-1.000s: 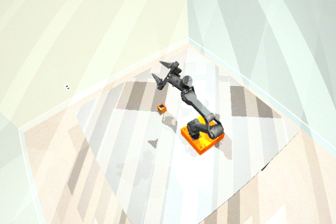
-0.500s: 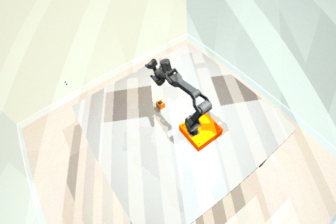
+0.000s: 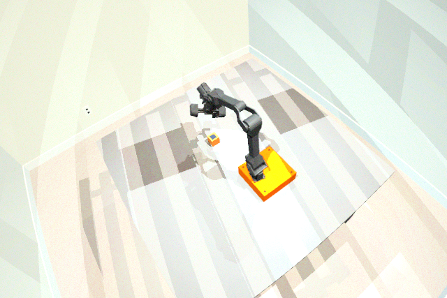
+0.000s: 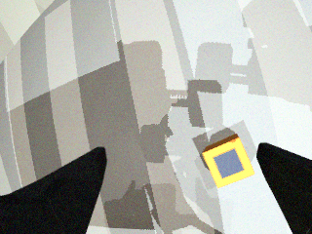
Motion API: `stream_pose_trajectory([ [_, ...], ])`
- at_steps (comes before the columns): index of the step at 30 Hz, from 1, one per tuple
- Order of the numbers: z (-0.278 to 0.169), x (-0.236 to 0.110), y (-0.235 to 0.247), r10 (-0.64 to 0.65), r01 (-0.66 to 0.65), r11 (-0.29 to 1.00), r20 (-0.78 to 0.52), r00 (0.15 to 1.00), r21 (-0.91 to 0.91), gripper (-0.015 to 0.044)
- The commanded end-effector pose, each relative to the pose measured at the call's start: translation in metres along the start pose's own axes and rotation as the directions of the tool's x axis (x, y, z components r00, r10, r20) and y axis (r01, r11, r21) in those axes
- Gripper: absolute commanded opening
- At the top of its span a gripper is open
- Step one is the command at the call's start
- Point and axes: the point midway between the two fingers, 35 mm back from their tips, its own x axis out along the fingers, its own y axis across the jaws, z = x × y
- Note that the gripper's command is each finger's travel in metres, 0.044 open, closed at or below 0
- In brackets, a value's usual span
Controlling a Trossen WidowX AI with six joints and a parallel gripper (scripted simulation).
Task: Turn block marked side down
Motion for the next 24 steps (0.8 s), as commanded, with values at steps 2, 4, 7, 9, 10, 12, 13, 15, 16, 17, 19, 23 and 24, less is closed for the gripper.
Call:
stream_pose_trajectory([
  [2,-0.042,0.044,-0.041,-0.33,0.136,0.858,-0.329,0.885,-0.496,0.044],
  [4,-0.042,0.044,-0.041,-0.33,0.136,0.858,-0.329,0.885,-0.496,0.044],
  [7,-0.042,0.044,-0.041,-0.33,0.136,0.858,-0.329,0.885,-0.496,0.044],
  [9,-0.043,0.044,-0.04,-0.33,0.136,0.858,-0.329,0.885,-0.496,0.044],
  [10,-0.044,0.043,-0.039,-0.33,0.135,0.858,-0.329,0.885,-0.496,0.044],
  [12,-0.044,0.043,-0.039,-0.33,0.135,0.858,-0.329,0.885,-0.496,0.044],
  [13,-0.044,0.043,-0.039,-0.33,0.135,0.858,-0.329,0.885,-0.496,0.044],
  [15,-0.048,0.054,-0.042,-0.33,0.135,0.858,-0.329,0.885,-0.496,0.044],
  [16,-0.053,0.065,-0.046,-0.33,0.135,0.858,-0.329,0.885,-0.496,0.044],
  [17,-0.057,0.072,-0.049,-0.33,0.135,0.858,-0.329,0.885,-0.496,0.044],
  [19,-0.058,0.074,-0.05,-0.33,0.135,0.858,-0.329,0.885,-0.496,0.044],
  [23,-0.059,0.075,-0.05,-0.33,0.135,0.858,-0.329,0.885,-0.496,0.044],
  [24,-0.06,0.078,-0.051,-0.33,0.135,0.858,-0.329,0.885,-0.496,0.044],
])
